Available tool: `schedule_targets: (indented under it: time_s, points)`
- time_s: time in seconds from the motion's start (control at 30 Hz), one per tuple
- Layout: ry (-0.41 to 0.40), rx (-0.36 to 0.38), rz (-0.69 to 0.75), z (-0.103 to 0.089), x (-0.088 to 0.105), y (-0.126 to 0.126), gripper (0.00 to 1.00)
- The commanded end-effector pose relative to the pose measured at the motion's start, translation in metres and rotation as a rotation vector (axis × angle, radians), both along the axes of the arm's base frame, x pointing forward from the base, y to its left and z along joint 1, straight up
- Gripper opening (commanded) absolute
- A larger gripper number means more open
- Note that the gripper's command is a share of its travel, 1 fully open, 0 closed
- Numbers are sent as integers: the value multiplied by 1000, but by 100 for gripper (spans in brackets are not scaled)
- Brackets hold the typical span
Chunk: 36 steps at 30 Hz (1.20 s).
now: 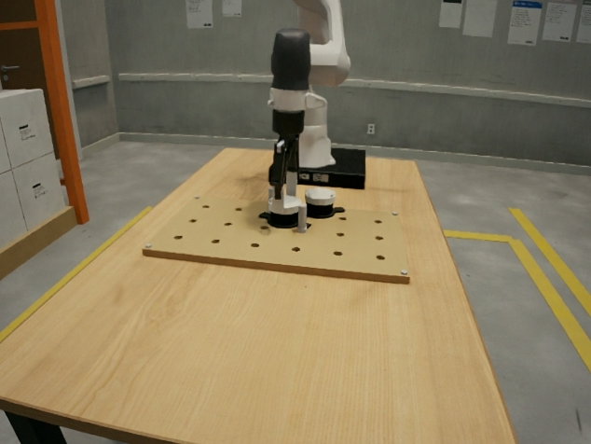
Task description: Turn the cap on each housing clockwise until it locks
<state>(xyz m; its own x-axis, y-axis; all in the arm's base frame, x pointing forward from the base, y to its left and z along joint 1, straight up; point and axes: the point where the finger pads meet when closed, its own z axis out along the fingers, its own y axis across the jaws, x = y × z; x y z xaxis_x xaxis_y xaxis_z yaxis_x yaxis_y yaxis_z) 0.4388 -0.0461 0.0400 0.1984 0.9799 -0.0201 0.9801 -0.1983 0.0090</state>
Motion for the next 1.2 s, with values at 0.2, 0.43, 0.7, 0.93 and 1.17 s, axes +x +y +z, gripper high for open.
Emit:
schedule_targets:
  time_s: [0.2, 0.43, 0.7, 0.93, 1.17]
  points:
    - [3, 23, 12, -1, -1, 0, 78]
    - [3, 23, 12, -1, -1, 0, 10]
    - [2, 22, 13, -1, 0, 0, 10]
    - [2, 22, 13, -1, 0, 0, 10]
    - [2, 22, 13, -1, 0, 0, 10]
